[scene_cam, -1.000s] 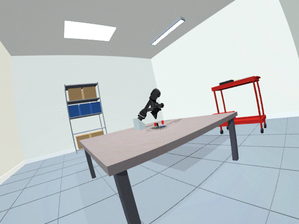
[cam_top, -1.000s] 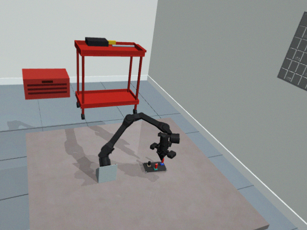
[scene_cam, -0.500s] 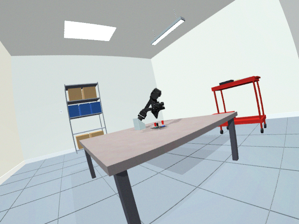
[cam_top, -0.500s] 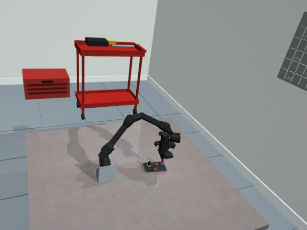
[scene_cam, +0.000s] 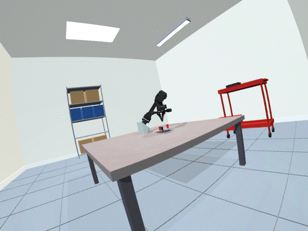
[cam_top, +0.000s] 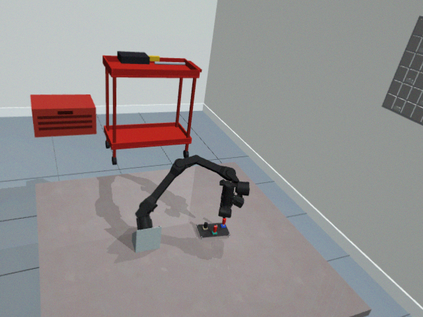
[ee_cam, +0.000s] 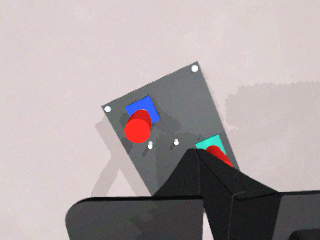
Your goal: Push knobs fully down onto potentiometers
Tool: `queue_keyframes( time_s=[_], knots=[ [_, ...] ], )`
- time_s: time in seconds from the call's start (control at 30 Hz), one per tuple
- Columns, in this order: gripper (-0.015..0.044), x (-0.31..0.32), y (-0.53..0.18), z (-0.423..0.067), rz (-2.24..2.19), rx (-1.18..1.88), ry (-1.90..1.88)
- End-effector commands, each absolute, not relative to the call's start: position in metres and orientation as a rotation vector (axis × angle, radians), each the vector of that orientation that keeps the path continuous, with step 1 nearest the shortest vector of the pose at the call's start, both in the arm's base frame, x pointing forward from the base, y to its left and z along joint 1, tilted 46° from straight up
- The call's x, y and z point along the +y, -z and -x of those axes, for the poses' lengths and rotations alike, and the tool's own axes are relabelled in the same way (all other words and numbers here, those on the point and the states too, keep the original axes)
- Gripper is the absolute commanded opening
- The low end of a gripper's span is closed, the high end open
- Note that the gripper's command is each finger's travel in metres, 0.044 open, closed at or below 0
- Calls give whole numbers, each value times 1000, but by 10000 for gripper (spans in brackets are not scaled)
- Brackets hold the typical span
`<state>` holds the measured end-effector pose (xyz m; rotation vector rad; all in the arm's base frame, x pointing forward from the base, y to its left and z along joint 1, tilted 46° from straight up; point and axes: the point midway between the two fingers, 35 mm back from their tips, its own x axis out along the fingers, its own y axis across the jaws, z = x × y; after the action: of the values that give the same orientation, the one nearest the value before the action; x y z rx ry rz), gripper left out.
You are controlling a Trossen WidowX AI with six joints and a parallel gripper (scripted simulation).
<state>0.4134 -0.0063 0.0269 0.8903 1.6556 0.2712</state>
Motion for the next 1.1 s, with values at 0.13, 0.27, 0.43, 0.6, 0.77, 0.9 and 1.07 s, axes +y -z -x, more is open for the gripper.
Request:
queue_keyframes(
  time_s=[0.13,0.27,0.43,0.6,0.77,0.9,1.07],
  knots=[
    [0,-4,-31,-417,-1101,1721,-49],
    [0,-4,-33,-419,-1204,1747,70],
    [0,-3,-36,-420,-1330,1773,223],
    [0,-2,-38,-422,-1453,1789,382],
    [0,-1,-40,-424,-1572,1796,547],
    [0,-1,-42,-425,-1665,1794,684],
    [0,0,-44,-426,-1777,1782,859]
  ],
)
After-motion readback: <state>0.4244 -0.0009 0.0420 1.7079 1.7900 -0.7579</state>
